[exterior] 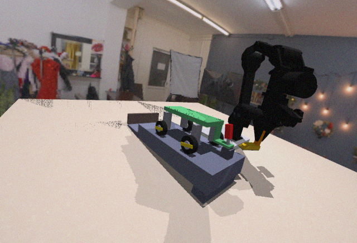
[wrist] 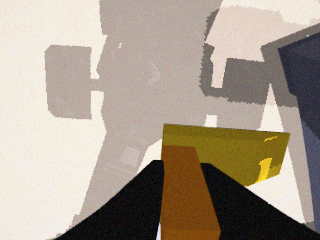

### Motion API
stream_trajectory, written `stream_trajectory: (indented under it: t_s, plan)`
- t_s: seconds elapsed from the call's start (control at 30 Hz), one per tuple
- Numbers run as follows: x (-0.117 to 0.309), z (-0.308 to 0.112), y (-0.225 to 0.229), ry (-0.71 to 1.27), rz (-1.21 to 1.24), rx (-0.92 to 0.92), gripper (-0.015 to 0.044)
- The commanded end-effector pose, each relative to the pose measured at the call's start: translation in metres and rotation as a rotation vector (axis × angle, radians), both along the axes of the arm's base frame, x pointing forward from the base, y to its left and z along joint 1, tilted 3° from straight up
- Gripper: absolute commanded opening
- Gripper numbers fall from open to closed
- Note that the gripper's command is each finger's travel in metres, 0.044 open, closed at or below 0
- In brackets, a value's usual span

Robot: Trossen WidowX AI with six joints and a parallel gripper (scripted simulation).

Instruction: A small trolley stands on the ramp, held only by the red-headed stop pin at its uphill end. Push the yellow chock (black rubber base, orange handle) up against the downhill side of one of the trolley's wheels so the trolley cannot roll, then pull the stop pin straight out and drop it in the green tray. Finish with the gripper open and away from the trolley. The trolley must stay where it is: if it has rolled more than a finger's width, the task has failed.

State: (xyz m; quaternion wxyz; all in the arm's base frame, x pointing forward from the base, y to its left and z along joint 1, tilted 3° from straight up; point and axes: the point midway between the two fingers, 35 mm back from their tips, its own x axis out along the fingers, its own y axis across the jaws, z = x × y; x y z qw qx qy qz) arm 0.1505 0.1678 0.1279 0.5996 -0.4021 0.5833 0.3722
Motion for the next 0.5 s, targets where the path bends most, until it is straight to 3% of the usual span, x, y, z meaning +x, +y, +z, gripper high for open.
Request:
stream_trajectory:
  t_s: [0.0,0.47]
  plan:
    - [0.001,0.014,0.001,-0.01,-0.003,0.003,0.0]
    - [0.003,0.057,0.003,-0.01,-0.003,0.004,0.0]
